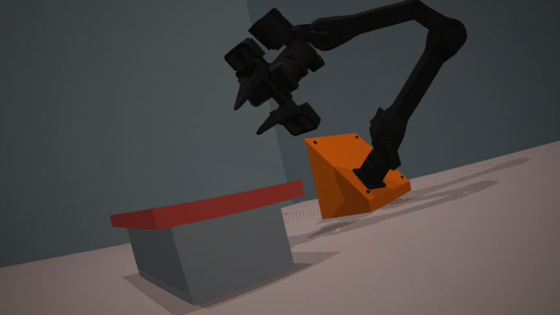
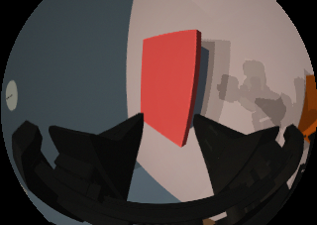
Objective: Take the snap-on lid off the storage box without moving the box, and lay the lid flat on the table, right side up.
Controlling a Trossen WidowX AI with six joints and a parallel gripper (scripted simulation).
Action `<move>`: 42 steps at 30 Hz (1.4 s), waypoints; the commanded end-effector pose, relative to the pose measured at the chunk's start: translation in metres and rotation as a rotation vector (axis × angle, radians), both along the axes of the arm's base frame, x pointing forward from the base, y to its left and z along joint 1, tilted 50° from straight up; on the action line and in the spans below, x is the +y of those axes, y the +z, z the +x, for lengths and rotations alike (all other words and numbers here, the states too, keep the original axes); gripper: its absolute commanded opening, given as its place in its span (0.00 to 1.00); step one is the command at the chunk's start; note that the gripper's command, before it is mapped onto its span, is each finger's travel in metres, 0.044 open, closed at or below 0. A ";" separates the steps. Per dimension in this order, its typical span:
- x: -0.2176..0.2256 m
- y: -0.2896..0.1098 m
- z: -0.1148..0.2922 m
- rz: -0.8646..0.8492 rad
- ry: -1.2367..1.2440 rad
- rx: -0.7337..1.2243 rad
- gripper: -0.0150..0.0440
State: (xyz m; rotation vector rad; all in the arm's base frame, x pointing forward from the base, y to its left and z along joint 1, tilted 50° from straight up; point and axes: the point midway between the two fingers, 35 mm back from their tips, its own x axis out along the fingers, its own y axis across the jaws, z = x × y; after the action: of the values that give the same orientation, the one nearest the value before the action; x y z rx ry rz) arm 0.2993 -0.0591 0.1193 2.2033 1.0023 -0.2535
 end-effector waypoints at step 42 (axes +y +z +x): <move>0.067 -0.058 0.015 0.018 0.001 0.018 0.65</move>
State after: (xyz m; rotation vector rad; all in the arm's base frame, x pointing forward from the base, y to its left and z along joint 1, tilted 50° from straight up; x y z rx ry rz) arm 0.3113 0.0042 0.0647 2.2170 1.0166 -0.2589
